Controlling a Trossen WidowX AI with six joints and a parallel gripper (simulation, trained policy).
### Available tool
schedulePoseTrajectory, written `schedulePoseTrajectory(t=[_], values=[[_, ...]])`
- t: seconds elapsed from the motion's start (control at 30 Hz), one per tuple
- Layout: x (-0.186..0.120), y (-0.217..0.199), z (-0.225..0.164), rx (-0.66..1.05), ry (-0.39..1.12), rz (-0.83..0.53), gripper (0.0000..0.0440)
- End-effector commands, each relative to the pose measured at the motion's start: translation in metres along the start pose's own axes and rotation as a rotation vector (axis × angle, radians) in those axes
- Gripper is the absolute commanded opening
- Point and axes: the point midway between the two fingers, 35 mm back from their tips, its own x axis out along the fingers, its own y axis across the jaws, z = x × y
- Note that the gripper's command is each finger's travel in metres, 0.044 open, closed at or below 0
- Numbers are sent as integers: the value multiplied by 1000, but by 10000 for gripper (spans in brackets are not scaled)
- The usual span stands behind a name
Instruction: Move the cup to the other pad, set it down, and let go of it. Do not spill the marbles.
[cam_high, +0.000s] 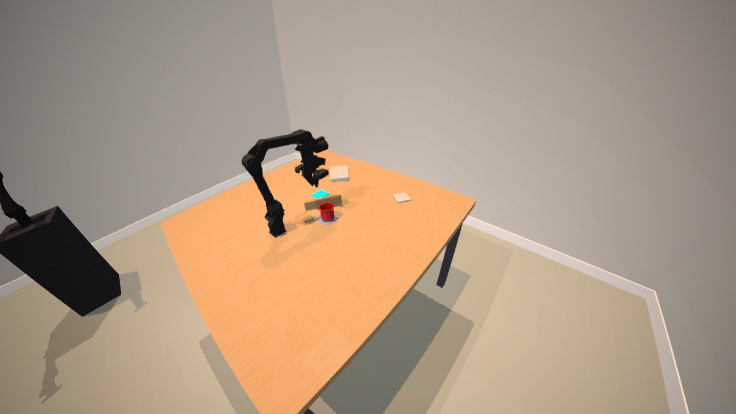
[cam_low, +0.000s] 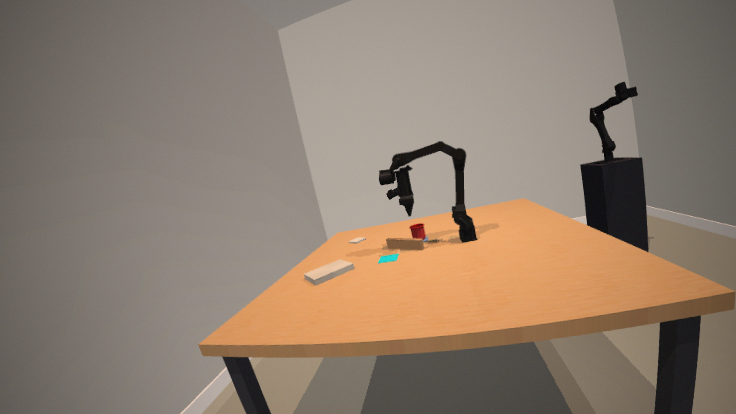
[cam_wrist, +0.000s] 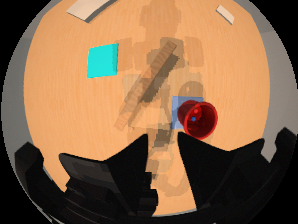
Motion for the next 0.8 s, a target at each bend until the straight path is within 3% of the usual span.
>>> schedulePoseTrajectory(t=[0.0,0.77], values=[[8,-6,-1,-7,36,-2,147],[53,-30,-10,-51,133,11,192]])
